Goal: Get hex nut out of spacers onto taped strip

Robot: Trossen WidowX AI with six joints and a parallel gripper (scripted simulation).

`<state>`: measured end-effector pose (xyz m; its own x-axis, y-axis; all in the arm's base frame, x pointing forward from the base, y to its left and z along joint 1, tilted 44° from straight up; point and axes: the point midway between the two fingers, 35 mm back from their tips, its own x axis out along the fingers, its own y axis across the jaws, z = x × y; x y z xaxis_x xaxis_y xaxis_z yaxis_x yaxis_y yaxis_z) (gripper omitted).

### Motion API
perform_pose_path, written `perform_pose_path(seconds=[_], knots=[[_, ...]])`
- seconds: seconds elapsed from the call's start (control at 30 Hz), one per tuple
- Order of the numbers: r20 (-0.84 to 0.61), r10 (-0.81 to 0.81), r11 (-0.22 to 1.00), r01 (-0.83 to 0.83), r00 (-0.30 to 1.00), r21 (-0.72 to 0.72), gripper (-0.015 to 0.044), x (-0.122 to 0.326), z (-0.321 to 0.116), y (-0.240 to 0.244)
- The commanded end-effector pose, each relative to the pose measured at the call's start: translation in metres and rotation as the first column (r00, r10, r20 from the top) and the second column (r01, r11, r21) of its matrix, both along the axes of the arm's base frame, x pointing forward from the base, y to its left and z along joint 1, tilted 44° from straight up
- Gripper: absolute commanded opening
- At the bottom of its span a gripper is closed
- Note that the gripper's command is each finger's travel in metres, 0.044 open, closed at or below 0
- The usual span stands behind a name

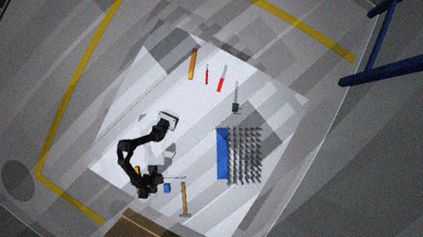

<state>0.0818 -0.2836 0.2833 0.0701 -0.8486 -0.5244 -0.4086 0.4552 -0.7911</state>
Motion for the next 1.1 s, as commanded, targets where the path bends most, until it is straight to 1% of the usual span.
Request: perform_pose_path(seconds=[0.0, 1.07], knots=[[-0.001, 0.005, 1.0, -0.005, 1.0, 0.003, 0.0, 0.0005, -0.0073, -0.0047], [0.037, 0.013, 0.998, -0.011, 0.999, -0.059, 0.0, -0.0003, -0.0127, -0.0096]])
